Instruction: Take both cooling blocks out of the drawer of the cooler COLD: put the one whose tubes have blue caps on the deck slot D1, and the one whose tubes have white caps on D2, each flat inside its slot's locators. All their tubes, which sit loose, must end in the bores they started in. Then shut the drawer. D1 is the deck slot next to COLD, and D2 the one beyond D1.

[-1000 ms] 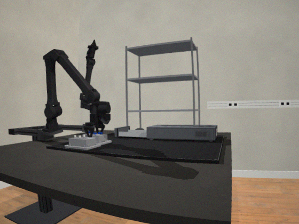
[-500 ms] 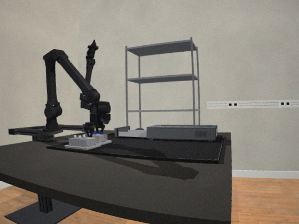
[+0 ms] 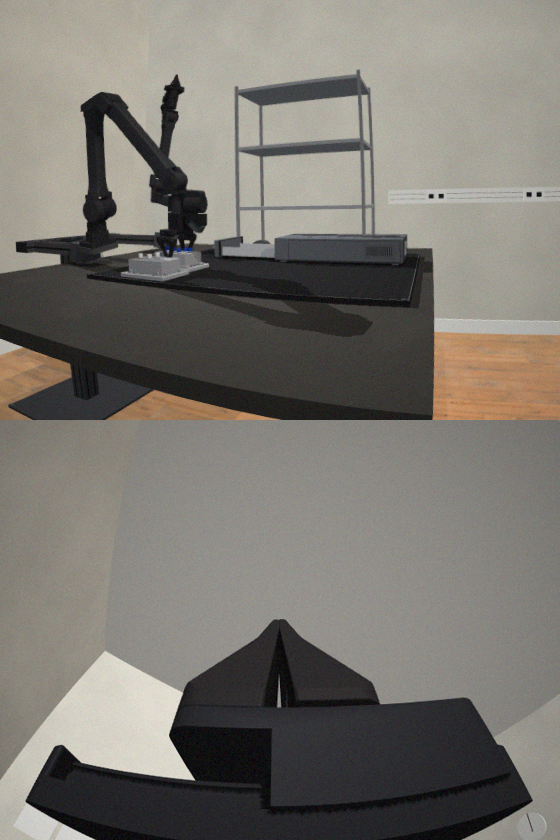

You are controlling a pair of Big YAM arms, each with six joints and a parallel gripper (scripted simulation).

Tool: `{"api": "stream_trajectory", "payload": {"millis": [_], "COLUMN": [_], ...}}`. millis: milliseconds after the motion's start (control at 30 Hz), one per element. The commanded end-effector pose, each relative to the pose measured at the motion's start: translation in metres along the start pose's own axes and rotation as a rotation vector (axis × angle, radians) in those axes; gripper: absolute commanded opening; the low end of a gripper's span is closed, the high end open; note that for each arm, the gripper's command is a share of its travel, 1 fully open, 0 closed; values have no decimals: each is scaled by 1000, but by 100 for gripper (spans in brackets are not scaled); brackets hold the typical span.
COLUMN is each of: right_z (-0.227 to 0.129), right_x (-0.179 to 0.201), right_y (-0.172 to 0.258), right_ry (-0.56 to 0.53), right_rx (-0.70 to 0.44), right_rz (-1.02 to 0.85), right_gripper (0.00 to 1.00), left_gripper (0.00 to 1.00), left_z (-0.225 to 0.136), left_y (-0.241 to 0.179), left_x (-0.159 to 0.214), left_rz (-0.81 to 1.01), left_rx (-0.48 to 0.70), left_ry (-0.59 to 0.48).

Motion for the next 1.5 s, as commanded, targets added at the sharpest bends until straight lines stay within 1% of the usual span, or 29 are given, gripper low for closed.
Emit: {"api": "stream_trajectory", "payload": {"millis": [0, 1467], "right_z": [-22, -20], "right_x": [-33, -37], "right_y": [-7, -7], "right_ry": [-66, -80], "right_rx": [5, 7], "right_rz": [-10, -8], "right_gripper": [0, 0], "left_gripper": [0, 0], "left_z": [8, 8], "left_y": [3, 3], "left_x": [22, 22], "left_rz": [8, 8], "left_rx": [-7, -7], "left_ry": [33, 33]}}
Point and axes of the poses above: on each arm, the point where the finger pads meet when closed, its own z axis out along the fingers, its own y axis across the jaws, x = y × z, the point moved 2 cm from there along -z, back along the fingers, and after that the axes turned 13 degrees about -z, right-handed, at the moved point
